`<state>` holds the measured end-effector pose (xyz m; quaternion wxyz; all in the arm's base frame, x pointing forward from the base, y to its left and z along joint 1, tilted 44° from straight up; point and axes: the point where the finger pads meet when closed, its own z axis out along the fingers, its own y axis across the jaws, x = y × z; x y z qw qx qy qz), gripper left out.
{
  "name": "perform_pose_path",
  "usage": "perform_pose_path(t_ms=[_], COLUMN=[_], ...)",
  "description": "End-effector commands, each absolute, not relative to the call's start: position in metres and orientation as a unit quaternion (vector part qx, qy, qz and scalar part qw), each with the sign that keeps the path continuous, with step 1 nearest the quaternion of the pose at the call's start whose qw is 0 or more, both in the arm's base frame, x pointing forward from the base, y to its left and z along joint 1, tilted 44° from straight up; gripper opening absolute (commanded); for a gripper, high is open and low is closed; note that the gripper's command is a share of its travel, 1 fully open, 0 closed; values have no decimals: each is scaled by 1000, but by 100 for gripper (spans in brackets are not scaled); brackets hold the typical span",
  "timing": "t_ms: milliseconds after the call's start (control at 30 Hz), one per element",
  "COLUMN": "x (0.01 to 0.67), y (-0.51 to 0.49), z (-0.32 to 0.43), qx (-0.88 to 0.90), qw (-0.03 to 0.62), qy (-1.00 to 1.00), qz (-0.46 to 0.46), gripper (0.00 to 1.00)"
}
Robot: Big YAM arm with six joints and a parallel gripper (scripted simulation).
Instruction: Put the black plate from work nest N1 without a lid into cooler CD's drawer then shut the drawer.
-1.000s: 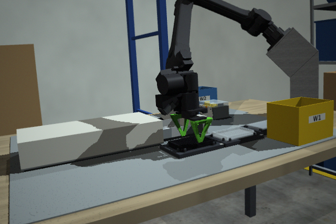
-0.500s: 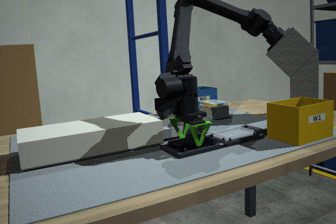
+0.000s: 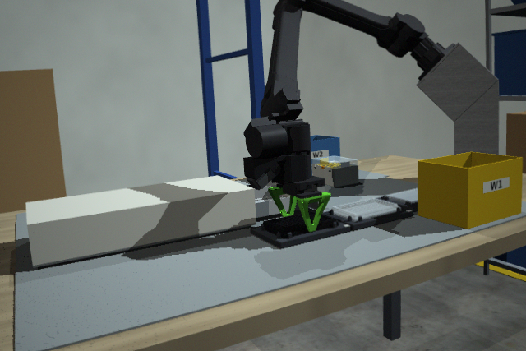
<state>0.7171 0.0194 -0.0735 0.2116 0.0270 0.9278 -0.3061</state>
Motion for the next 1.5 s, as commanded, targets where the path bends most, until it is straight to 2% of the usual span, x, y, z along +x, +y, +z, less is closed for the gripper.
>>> perform_pose_path(t_ms=[0, 1467], x=[727, 719], y=[30, 48], z=[-58, -46], qx=[23, 7], qw=[227, 226], qy=[925, 926], qz=[-303, -302], gripper=[0, 0])
